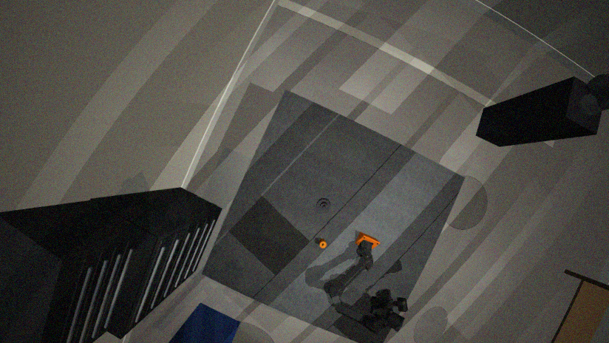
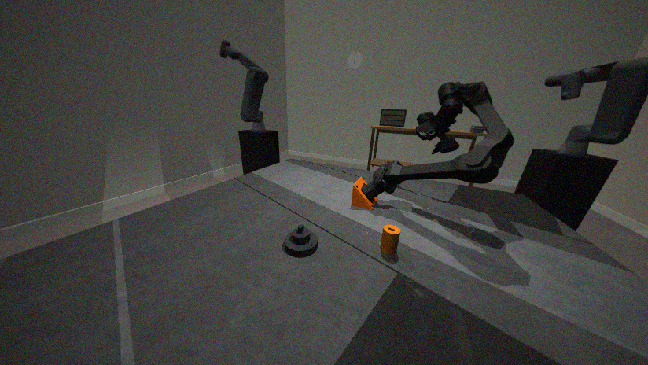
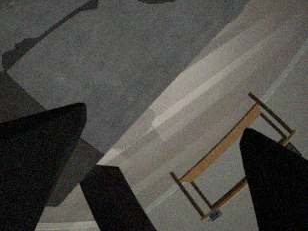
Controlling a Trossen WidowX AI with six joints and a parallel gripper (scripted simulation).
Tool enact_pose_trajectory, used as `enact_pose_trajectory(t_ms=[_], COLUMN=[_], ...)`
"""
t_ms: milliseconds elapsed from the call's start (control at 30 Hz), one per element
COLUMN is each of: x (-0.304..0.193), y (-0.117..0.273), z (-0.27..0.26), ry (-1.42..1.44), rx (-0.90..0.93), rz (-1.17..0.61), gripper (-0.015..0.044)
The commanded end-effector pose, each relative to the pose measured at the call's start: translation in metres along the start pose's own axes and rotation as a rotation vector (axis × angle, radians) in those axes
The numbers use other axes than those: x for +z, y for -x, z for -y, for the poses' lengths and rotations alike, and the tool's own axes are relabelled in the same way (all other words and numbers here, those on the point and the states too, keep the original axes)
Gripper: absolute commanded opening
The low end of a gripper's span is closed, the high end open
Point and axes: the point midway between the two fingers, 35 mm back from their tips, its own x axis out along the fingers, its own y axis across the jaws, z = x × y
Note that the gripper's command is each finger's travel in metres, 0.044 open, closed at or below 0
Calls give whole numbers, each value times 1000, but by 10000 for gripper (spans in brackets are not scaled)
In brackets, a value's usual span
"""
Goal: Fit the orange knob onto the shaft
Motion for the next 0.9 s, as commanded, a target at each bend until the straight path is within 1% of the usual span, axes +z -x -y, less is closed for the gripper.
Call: enact_pose_trajectory(t_ms=[0, 33, 67, 200, 333, 467, 667, 867], x=[0, 2, 7, 49, 99, 148, 218, 279], y=[0, 0, 2, 17, 42, 72, 121, 165], z=[0, 2, 8, 45, 70, 78, 59, 3], ry=[0, 2, 7, 53, 117, 217, 390, 572], rx=[0, -7, -27, -159, -247, -290, -277, -133], rz=[0, 6, 25, 182, 353, 505, 699, 856], gripper=[426, 440, 440, 440, 440, 440, 440, 440])
